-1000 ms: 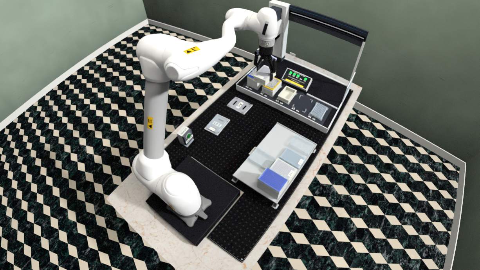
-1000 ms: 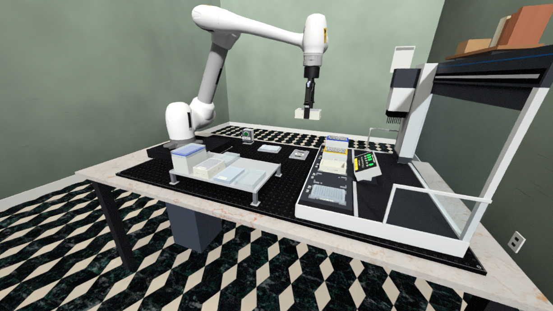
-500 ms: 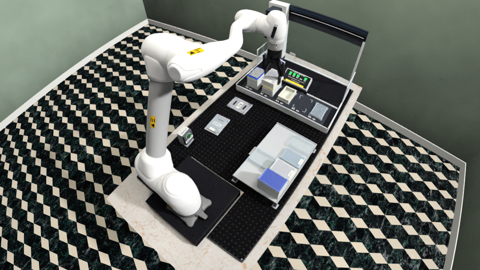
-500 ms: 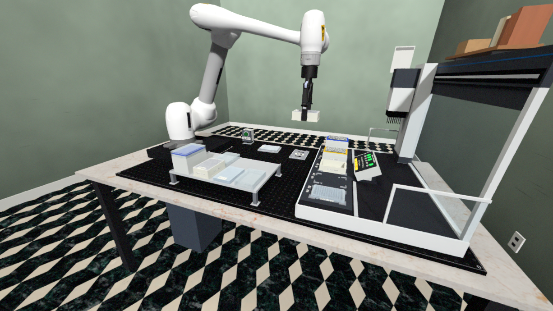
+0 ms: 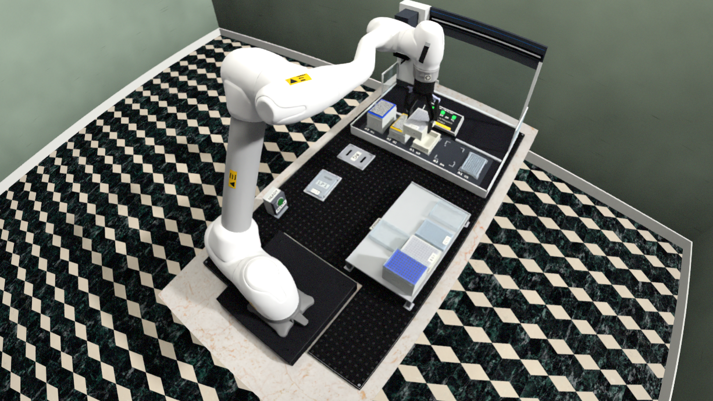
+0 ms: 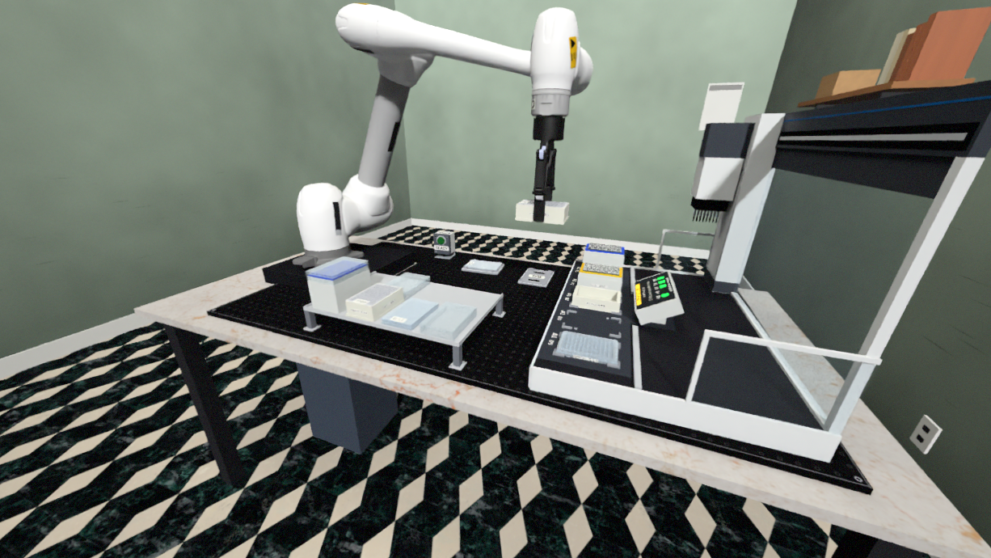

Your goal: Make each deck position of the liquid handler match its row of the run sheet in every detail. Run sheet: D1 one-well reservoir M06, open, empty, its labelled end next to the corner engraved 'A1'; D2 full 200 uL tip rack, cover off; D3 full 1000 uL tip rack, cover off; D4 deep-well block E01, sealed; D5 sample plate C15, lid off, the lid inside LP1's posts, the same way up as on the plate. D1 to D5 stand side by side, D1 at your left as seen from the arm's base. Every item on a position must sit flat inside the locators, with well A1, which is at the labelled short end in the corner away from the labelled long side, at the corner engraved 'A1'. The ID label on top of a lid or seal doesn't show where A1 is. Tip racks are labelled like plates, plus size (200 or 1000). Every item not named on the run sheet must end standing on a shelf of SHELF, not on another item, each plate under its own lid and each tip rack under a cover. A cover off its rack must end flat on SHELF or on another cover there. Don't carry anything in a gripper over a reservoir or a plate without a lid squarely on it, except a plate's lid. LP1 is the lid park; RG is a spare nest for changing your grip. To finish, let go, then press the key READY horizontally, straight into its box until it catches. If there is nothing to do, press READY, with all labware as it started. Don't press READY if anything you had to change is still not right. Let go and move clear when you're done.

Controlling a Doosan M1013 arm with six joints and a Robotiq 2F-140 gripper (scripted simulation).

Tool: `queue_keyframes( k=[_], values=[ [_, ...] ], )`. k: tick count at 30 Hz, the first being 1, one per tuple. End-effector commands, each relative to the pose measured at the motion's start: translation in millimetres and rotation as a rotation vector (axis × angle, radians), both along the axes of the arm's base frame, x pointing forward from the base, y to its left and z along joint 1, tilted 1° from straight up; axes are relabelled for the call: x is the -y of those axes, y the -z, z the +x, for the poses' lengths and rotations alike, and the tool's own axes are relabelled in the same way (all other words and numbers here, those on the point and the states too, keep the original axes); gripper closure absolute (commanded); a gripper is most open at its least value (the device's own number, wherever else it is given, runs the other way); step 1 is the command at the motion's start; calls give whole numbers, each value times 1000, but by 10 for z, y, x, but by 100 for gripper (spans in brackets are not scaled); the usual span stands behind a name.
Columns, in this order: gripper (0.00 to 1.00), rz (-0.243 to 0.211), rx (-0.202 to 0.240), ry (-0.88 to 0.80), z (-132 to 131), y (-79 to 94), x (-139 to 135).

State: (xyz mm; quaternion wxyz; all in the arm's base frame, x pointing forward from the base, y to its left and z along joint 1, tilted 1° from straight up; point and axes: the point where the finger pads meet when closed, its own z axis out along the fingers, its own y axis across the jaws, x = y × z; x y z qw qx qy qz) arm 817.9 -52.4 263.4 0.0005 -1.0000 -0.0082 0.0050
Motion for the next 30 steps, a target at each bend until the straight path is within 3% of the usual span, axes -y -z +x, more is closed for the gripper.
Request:
queue_keyframes(
  k=[1,16,24,30],
  values=[
    [90,1,2,0,3,-12,29],
    [90,0,2,0,-4,-11,779],
    [90,0,2,0,-6,-11,935],
    [90,0,2,0,294,-9,938]
  ],
)
